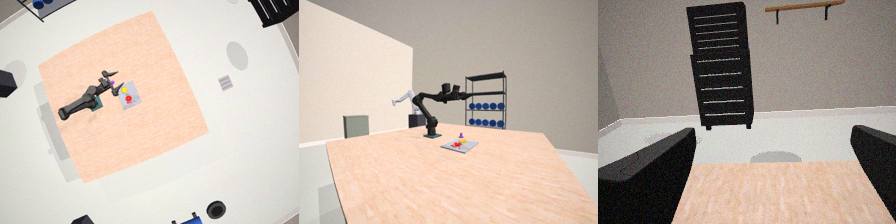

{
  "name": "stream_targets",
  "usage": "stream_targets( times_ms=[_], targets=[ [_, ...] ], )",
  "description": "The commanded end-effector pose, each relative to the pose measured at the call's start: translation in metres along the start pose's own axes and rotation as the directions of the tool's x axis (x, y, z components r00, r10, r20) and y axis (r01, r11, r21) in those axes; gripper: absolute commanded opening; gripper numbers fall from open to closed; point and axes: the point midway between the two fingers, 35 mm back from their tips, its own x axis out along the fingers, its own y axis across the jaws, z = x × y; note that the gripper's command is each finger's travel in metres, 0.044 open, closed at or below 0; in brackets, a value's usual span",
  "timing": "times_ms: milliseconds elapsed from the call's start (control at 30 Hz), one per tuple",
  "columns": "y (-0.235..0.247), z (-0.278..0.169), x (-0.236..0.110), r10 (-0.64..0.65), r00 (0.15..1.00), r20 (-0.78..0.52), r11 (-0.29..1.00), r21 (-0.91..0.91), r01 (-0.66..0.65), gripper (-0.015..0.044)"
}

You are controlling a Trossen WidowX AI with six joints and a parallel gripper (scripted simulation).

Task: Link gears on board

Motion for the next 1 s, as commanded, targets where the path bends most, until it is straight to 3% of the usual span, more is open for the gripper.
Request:
stream_targets(
  times_ms=[0,167,300,500,600,667,967],
  targets=[
    [0.001,-0.002,0.001,0.003,1.000,-0.013,1.000,0.007,-0.003,0.0426],
    [0.027,-0.067,0.017,0.069,0.937,-0.343,0.986,0.165,-0.012,0.0440],
    [0.051,-0.126,0.011,0.109,0.774,-0.624,0.964,0.257,0.072,0.0440],
    [0.079,-0.197,-0.032,0.083,0.372,-0.925,0.936,0.200,0.290,0.0440],
    [0.087,-0.222,-0.070,0.003,0.089,-0.996,0.915,0.039,0.403,0.0440],
    [0.089,-0.228,-0.088,-0.047,-0.037,-0.998,0.898,-0.058,0.436,0.0440],
    [0.085,-0.228,-0.090,-0.054,-0.053,-0.997,0.896,-0.072,0.439,0.0440]
  ],
)
